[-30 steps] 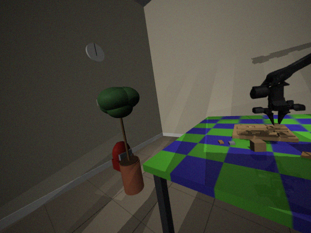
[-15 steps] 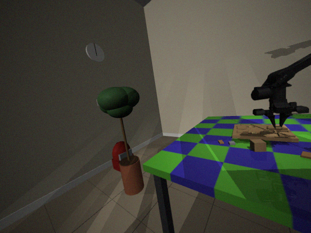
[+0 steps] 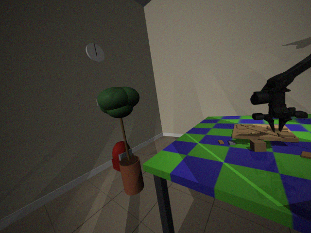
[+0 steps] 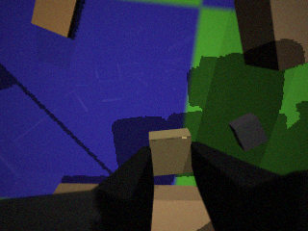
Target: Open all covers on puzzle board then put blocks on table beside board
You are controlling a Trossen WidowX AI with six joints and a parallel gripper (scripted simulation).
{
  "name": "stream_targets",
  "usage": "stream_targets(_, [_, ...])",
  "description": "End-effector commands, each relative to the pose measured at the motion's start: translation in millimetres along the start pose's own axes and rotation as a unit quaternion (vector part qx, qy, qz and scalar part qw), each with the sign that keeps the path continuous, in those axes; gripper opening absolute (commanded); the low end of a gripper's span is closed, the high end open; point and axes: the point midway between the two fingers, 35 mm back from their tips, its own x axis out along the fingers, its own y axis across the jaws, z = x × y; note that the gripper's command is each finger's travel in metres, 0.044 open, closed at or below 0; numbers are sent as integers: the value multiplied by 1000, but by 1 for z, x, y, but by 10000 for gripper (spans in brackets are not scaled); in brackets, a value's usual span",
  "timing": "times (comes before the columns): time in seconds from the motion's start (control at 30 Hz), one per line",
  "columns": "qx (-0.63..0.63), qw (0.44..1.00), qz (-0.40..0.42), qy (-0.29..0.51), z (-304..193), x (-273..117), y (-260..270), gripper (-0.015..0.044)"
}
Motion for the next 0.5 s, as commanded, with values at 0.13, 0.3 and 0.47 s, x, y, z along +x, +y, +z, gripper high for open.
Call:
stream_targets(0.13, [2,1000,2,-1,1,13,0,80])
stream_targets(0.3, [2,1000,2,-1,1,21,0,80])
stream_targets(0.47, [2,1000,2,-1,1,29,0,80])
